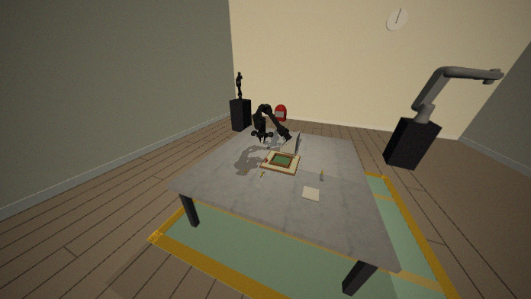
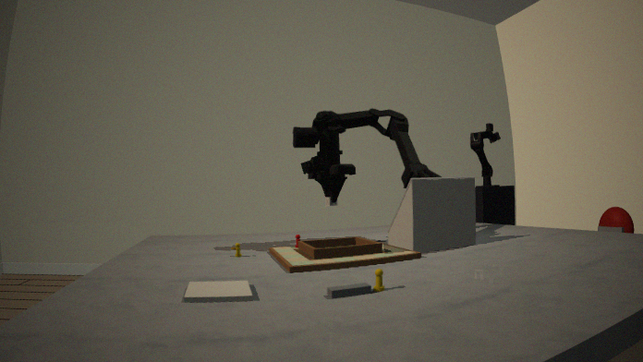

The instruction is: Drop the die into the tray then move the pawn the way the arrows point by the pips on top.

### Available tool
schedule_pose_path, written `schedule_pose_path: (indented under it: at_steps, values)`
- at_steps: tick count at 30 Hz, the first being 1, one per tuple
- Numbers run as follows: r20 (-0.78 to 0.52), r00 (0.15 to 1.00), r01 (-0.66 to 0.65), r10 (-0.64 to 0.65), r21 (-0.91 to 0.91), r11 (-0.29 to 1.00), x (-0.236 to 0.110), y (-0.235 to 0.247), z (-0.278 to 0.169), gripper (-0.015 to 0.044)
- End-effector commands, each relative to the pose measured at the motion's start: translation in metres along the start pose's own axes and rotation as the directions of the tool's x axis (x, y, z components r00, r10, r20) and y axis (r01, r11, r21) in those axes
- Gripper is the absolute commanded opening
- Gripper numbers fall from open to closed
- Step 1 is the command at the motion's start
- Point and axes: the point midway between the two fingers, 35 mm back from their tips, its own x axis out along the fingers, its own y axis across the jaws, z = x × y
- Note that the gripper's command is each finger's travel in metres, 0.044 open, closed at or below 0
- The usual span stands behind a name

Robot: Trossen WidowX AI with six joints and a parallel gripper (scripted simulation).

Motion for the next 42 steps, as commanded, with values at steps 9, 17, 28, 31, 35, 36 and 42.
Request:
schedule_pose_path:
  at_steps: [9, 17, 28, 31, 35, 36, 42]
  values:
    - [0.001, 1.000, -0.014, 0.016, -0.386, 0.922, 0.009, 0.046, 0.037, 0.0000]
    - [0.000, 1.000, -0.013, 0.017, -0.621, 0.784, 0.016, 0.082, 0.056, 0.0000]
    - [-0.003, 1.000, -0.008, 0.009, -0.865, 0.501, 0.025, 0.134, 0.074, 0.0000]
    - [-0.004, 1.000, -0.006, 0.005, -0.912, 0.411, 0.028, 0.149, 0.077, 0.0000]
    - [-0.005, 1.000, -0.005, -0.001, -0.959, 0.284, 0.032, 0.169, 0.080, 0.0000]
    - [-0.006, 1.000, -0.005, -0.003, -0.968, 0.251, 0.033, 0.173, 0.081, 0.0000]
    - [-0.006, 1.000, -0.005, -0.008, -0.986, 0.169, 0.036, 0.186, 0.082, 0.0000]
